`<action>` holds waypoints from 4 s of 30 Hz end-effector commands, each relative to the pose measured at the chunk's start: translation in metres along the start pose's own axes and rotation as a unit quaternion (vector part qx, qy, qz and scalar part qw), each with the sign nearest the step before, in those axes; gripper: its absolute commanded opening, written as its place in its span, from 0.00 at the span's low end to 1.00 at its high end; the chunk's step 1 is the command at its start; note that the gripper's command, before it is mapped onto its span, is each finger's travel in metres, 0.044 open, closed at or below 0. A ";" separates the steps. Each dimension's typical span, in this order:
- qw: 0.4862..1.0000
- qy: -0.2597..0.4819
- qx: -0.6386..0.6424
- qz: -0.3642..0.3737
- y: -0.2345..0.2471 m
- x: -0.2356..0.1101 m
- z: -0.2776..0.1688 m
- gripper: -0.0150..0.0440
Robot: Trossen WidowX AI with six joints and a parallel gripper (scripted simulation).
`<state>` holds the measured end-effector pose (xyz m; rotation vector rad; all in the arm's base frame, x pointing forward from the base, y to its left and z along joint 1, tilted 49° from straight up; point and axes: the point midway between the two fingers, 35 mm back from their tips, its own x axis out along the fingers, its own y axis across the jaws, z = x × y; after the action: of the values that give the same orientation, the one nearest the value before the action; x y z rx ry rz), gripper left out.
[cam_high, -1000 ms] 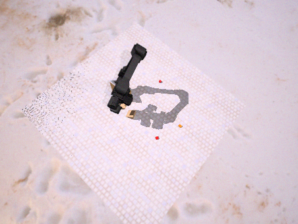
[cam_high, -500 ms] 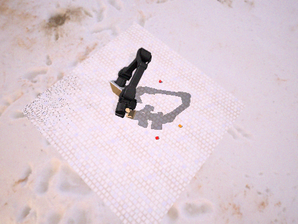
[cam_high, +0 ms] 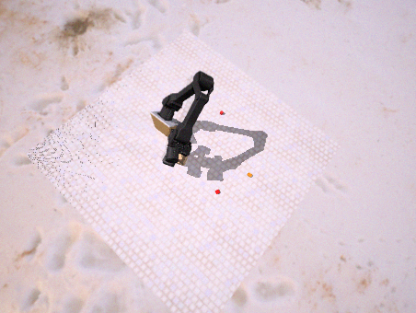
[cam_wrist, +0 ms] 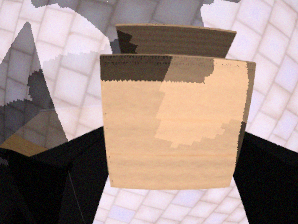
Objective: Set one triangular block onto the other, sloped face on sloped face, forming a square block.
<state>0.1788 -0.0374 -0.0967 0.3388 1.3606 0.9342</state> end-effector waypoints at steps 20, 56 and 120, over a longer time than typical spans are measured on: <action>1.000 -0.007 0.005 0.003 0.000 0.002 0.001 0.25; 1.000 -0.007 0.005 0.004 0.000 0.022 0.010 0.25; 1.000 -0.004 0.004 -0.001 -0.007 -0.028 0.014 1.00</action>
<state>0.1870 -0.0292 -0.0973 0.3737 1.3731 0.9443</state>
